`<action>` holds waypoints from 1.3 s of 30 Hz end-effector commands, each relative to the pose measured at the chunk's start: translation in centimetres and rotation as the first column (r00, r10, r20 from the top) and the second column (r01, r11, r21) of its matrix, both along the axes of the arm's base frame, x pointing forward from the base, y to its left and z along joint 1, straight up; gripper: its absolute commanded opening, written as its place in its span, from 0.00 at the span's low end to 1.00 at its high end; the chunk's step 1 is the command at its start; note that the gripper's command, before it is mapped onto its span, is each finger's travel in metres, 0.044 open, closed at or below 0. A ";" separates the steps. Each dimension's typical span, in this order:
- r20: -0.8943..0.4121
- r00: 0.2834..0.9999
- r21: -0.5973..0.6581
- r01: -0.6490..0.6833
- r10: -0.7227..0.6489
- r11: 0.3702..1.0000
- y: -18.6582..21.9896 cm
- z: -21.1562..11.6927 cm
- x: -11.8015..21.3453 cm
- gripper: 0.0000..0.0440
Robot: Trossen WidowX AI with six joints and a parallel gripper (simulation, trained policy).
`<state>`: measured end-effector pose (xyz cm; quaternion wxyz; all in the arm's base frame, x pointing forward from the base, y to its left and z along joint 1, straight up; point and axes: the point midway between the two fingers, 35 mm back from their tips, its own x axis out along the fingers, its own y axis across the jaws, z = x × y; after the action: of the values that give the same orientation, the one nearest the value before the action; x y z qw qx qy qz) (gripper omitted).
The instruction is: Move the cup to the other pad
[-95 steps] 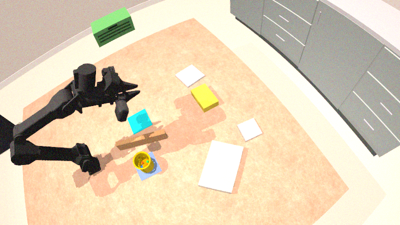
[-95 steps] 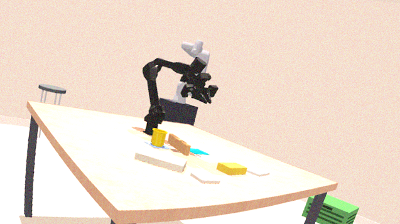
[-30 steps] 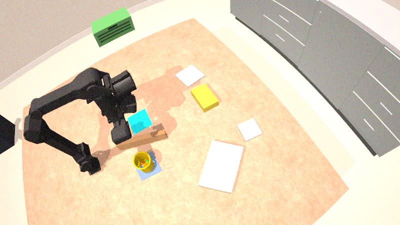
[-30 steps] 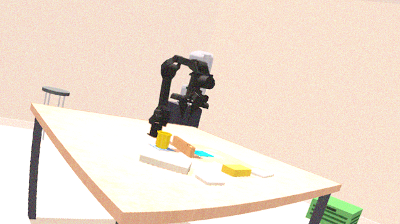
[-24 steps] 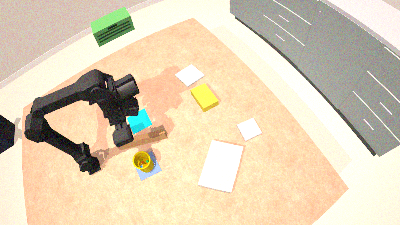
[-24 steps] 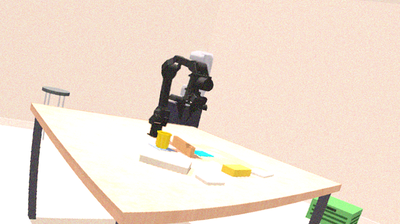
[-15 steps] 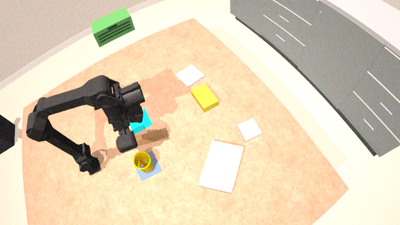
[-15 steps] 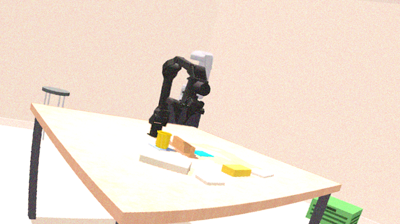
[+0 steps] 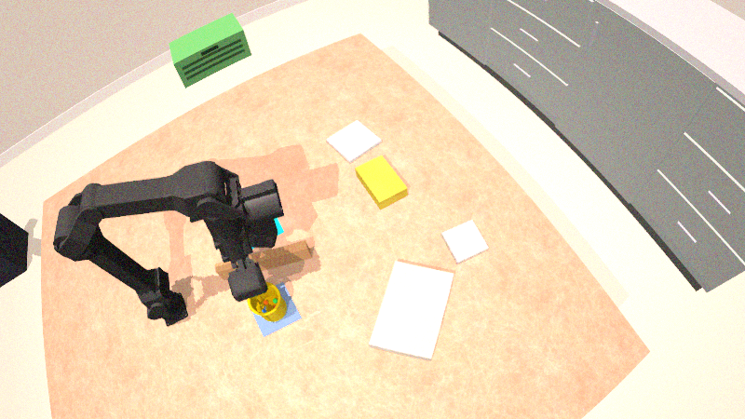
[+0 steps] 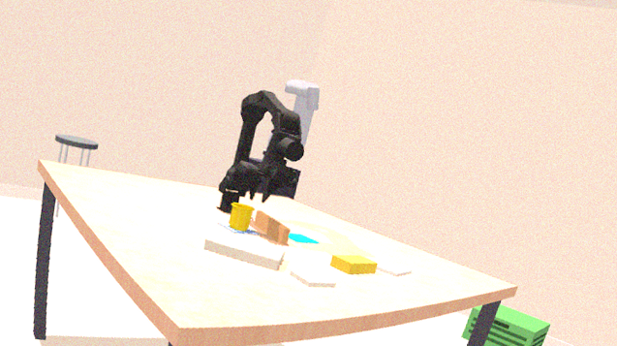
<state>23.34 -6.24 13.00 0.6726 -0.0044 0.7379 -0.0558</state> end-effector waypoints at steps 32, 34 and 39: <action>-0.080 0.944 0.090 -0.313 0.320 0.945 -2.0 -7.2 -0.9 0.03; -0.072 0.938 0.093 -0.334 0.340 0.938 -2.0 -6.9 -0.7 0.03; -0.049 0.922 0.090 -0.379 0.384 0.921 -1.9 -5.8 -0.2 0.03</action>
<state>22.66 -8.19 6.40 0.6371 -0.1163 0.7553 0.1003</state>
